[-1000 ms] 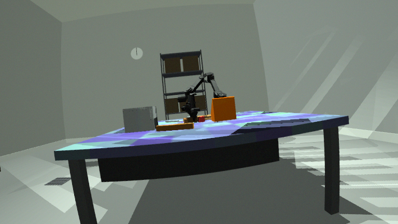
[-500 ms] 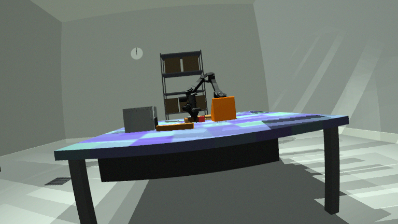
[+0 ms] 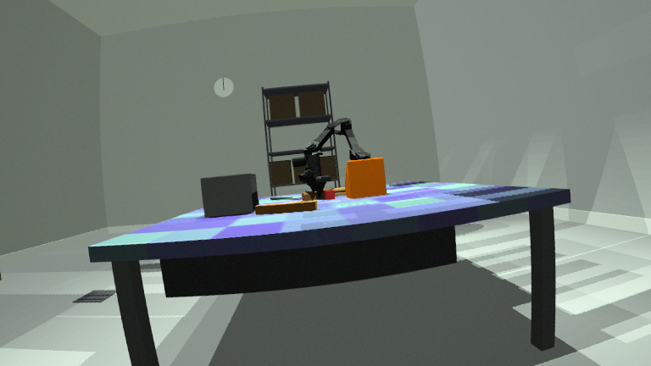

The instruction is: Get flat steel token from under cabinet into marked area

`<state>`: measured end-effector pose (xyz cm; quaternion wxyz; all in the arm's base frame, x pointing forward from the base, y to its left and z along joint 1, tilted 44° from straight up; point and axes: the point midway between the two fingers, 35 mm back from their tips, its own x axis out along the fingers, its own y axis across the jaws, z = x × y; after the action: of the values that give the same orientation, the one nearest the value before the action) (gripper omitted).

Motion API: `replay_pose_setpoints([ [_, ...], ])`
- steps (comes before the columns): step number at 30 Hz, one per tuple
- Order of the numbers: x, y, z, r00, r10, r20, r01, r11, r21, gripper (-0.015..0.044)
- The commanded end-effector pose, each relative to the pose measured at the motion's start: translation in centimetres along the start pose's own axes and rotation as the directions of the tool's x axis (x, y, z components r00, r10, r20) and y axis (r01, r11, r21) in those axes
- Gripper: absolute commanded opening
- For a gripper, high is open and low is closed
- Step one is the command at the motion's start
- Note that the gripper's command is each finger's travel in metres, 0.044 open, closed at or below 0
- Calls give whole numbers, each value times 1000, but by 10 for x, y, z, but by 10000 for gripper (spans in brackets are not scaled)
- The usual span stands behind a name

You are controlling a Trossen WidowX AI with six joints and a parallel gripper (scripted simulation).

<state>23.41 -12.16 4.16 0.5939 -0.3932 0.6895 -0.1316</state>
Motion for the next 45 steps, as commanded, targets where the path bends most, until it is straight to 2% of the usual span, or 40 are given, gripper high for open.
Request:
replay_pose_setpoints([
  [1,-1,0,0,1000,-1,1,1,999,-35,0],
  [22,-2,1,1,1000,0,0,0,979,-203,0],
  [45,-3,16,13,1000,1,0,-1,974,-227,0],
])
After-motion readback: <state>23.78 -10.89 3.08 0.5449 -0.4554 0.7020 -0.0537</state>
